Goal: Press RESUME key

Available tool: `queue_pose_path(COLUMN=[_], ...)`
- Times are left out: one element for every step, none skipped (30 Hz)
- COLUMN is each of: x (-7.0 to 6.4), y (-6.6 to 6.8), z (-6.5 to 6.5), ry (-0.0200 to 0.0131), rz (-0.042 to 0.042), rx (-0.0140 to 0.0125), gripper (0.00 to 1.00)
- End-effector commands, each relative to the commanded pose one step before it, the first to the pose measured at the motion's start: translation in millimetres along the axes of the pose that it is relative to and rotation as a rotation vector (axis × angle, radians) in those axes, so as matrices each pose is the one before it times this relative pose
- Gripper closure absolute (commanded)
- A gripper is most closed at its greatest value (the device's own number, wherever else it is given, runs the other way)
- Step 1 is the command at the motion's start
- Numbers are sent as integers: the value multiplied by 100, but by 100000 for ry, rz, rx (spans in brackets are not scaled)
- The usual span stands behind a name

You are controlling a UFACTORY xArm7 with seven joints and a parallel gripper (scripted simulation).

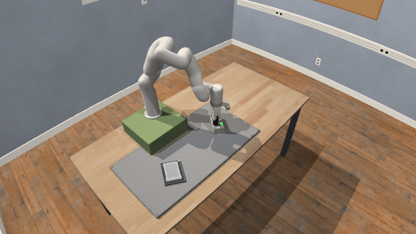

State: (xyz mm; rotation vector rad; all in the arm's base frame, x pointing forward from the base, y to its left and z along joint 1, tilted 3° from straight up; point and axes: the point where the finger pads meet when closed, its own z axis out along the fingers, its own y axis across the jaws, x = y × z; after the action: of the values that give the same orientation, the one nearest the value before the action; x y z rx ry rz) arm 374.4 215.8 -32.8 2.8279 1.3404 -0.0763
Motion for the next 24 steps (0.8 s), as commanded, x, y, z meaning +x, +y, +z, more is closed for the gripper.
queue_pose_path(x=[187,0,0,0,1,0,0,0,0,0,0,0,0,0,0,0,0,0,0,0,0,1,0,0], y=[71,0,0,0,0,0,0,0,0,0,0,0,0,0,0,0,0,0,0,0,0,0,0,0], z=[-1027,-167,0,0,-167,-167,-167,-167,-167,-167,-167,-167,-167,-167,-167,-167,-167,-167,-167,0,0,-167,-167,-167], ry=[488,0,0,0,0,0,0,0,0,0,0,0,0,0,0,0,0,0,0,0,0,0,0,0], rz=[-9,0,0,0,0,0,0,0,0,0,0,0,0,0,0,0,0,0,0,0,0,0,0,0], rx=[-197,0,0,0,0,0,0,0,0,0,0,0,0,0,0,0,0,0,0,0,0,0,0,0], gripper=[100,100,100,100,100,100,100,100,100,100,100,100,100,100,100,100,100,100,100,100,100,100,100,100])
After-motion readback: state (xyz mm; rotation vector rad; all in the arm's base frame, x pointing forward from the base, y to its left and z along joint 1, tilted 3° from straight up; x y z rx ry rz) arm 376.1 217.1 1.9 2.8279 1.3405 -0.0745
